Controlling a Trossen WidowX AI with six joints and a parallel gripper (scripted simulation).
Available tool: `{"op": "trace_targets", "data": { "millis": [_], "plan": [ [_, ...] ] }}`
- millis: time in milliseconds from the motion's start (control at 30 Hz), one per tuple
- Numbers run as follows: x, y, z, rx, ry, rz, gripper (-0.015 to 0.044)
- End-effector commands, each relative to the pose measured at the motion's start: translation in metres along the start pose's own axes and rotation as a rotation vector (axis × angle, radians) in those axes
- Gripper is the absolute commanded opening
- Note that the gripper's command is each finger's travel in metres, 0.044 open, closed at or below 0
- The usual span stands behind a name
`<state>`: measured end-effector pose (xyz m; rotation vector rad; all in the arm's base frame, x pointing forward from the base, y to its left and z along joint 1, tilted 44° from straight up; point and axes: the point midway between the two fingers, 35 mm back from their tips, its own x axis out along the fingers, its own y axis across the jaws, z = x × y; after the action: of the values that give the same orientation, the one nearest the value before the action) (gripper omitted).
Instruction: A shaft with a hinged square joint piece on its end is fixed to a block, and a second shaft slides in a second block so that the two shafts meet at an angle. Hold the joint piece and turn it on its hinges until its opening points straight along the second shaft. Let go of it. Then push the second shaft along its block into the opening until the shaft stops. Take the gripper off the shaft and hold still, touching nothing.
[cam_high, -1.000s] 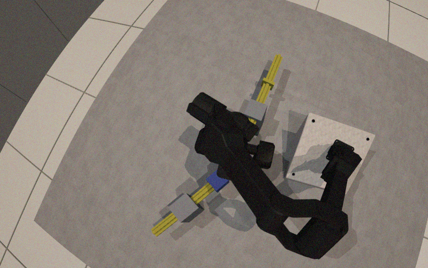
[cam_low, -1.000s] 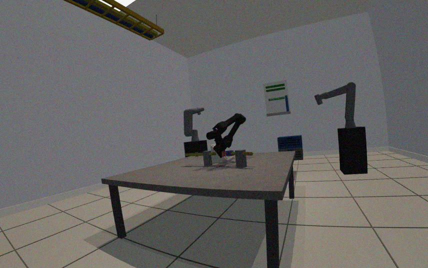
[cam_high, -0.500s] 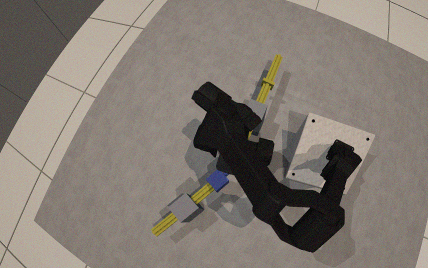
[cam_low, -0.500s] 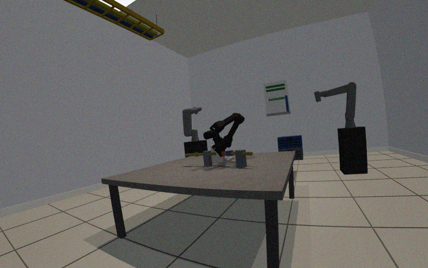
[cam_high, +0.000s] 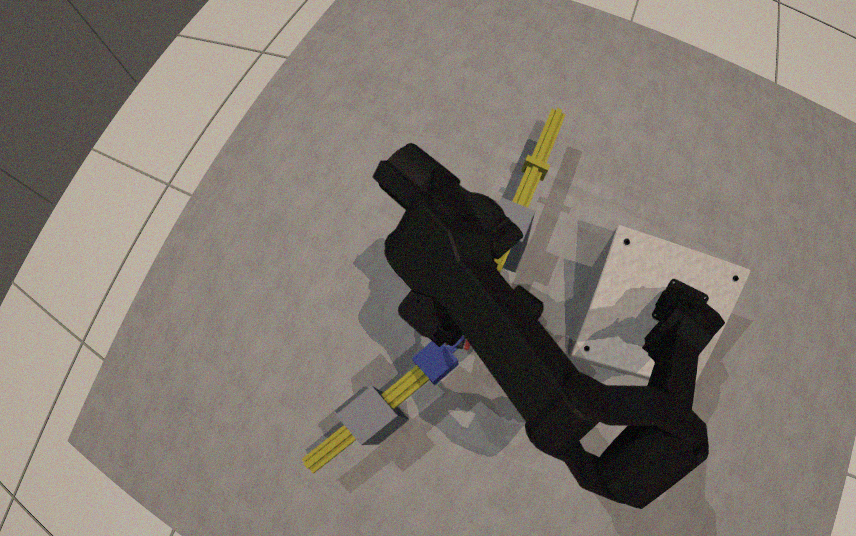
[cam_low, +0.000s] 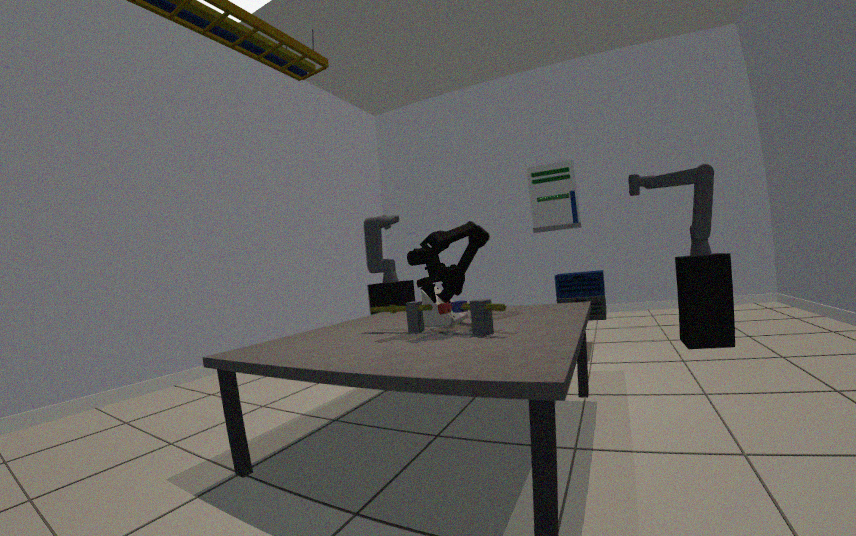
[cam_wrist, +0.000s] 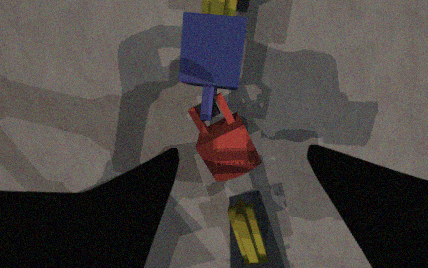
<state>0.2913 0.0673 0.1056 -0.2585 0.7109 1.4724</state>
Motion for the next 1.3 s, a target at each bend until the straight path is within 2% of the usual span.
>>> {"op": "trace_targets", "data": {
  "millis": [0, 733, 1033, 1267],
  "plan": [
    [-0.017, 0.0, 0.004, 0.154, 0.02, -0.026, 0.044],
    [-0.089, 0.015, 0.019, 0.896, 0.053, -0.166, 0.044],
    [-0.091, 0.015, 0.019, 0.924, 0.054, -0.171, 0.044],
    [-0.082, -0.005, -0.02, 1.112, 0.096, -0.162, 0.044]
  ]
}}
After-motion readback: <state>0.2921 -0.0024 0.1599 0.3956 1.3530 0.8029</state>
